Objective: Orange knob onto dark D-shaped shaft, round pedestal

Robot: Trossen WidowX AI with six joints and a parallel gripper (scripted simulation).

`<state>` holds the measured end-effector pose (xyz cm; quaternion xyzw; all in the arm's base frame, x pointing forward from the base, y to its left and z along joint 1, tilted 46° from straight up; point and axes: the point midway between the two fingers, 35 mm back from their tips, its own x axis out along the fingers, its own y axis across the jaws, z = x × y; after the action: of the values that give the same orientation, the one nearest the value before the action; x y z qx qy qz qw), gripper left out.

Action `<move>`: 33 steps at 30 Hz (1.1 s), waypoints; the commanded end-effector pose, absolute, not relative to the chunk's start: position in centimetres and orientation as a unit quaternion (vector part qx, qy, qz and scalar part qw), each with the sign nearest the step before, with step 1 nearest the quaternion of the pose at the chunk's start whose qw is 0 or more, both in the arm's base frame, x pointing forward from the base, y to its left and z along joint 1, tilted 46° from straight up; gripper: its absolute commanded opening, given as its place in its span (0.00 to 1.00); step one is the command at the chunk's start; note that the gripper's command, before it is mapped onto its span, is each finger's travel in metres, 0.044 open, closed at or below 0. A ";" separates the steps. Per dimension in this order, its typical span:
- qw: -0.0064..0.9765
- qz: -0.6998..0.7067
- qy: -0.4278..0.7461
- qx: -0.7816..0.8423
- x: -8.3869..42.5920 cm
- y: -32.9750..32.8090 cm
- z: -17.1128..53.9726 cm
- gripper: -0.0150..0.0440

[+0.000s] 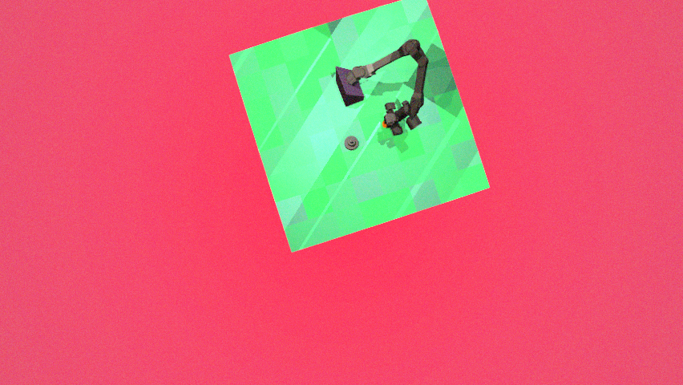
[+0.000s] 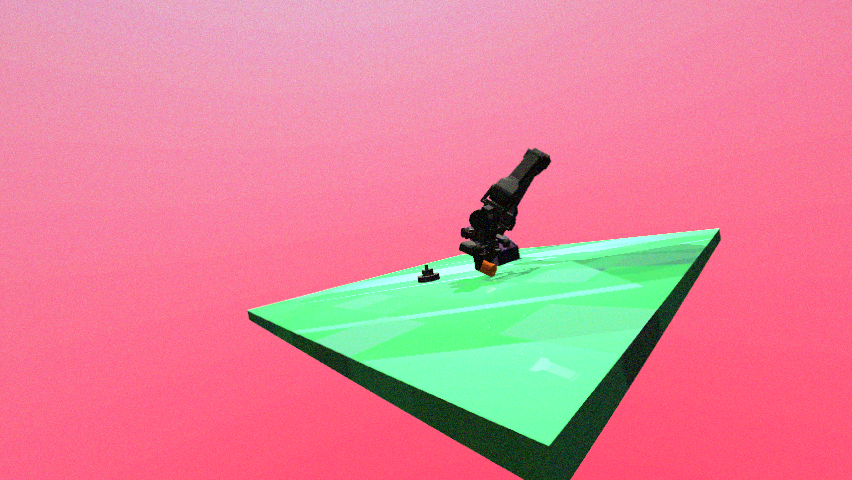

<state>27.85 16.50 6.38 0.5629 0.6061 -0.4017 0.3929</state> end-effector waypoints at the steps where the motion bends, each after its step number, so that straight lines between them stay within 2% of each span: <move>1: 0.414 -0.421 0.591 0.550 27.9 16.7 6.9 0.56; 33: 0.532 -0.530 0.488 0.445 27.9 18.5 9.2 0.56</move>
<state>27.84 18.21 8.83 0.4576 0.5031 -0.5183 0.5185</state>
